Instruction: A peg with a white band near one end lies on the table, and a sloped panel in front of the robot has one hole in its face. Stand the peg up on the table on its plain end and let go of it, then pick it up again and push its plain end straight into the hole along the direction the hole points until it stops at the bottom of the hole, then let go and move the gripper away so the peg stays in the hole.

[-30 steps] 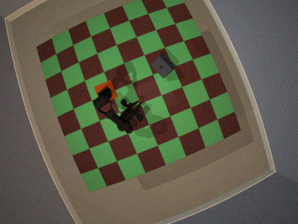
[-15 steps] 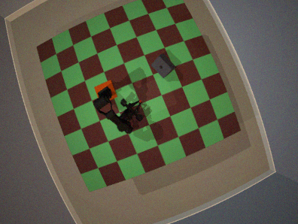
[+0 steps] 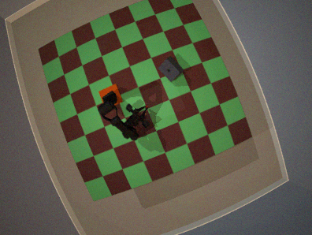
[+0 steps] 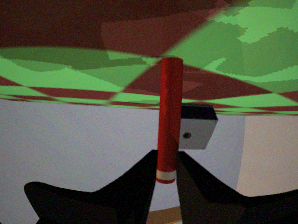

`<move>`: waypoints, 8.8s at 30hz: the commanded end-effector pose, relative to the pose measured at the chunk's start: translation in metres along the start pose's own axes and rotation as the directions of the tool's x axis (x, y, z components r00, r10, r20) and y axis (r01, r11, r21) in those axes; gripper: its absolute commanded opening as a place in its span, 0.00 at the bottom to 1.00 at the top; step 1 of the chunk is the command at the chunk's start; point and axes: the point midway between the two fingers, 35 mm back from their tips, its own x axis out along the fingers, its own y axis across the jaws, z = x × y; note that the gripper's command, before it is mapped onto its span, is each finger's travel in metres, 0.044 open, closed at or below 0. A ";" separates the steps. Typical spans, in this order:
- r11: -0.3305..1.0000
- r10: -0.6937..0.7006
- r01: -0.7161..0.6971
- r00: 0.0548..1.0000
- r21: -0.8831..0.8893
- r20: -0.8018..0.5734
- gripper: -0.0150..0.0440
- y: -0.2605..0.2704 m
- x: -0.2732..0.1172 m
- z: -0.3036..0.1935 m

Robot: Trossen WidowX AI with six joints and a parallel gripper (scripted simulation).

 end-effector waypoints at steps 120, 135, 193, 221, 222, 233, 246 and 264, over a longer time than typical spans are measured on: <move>0.990 0.127 -0.129 0.992 0.061 0.023 1.00 -0.002 -0.054 -0.151; 0.984 -0.151 0.100 0.907 0.146 0.394 1.00 -0.022 -0.023 -0.116; 0.998 -0.001 0.059 0.326 -0.019 0.945 1.00 0.003 0.009 -0.056; 0.998 -0.002 0.059 0.326 -0.019 0.945 1.00 0.002 0.024 -0.013; 0.998 -0.002 0.059 0.326 -0.019 0.945 1.00 0.002 0.024 -0.012; 0.998 -0.001 0.056 0.331 -0.019 0.944 0.73 0.002 0.024 -0.013; 0.998 -0.001 0.056 0.331 -0.019 0.944 0.25 0.002 0.024 -0.013; 0.998 -0.001 0.058 0.328 -0.019 0.945 0.25 0.005 0.013 -0.050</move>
